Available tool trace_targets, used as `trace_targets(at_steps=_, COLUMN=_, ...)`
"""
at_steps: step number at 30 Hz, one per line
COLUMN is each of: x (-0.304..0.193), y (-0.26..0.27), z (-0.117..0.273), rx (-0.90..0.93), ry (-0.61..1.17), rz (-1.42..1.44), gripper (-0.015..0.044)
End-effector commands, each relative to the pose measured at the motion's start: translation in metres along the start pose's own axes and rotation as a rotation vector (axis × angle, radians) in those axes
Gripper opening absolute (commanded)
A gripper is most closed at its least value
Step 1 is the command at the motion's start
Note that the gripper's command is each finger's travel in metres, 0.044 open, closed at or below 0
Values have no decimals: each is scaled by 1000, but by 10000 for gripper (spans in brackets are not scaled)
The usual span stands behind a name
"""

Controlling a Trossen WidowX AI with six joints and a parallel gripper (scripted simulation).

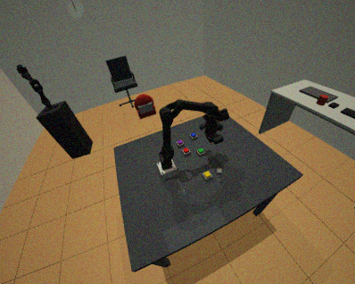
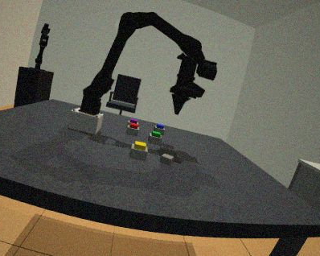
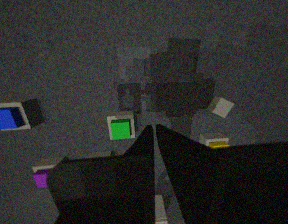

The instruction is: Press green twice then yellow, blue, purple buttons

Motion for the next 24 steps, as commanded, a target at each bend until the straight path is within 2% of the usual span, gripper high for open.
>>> trace_targets(at_steps=1, x=24, y=49, z=1, rx=5, ry=-1, rz=-2, gripper=20)
trace_targets(at_steps=6, x=43, y=129, z=0, rx=16, ry=3, rz=-6, gripper=20)
trace_targets(at_steps=12, x=41, y=220, z=-1, rx=27, ry=9, rz=-10, gripper=20)
trace_targets(at_steps=18, x=41, y=224, z=-4, rx=28, ry=9, rz=-10, gripper=20)
trace_targets(at_steps=22, x=41, y=225, z=-53, rx=28, ry=9, rz=-10, gripper=20)
trace_targets(at_steps=24, x=40, y=225, z=-63, rx=28, ry=9, rz=-10, gripper=20)
Point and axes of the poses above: the point midway between the two fingers, 35 mm back from their tips, its own z axis back along the fingers, its own y axis across the jaws, x = y × z, the point moved 1 cm from there along z, back along the fingers, and after that the axes turned 13 degrees about z, right-handed, at the moved point
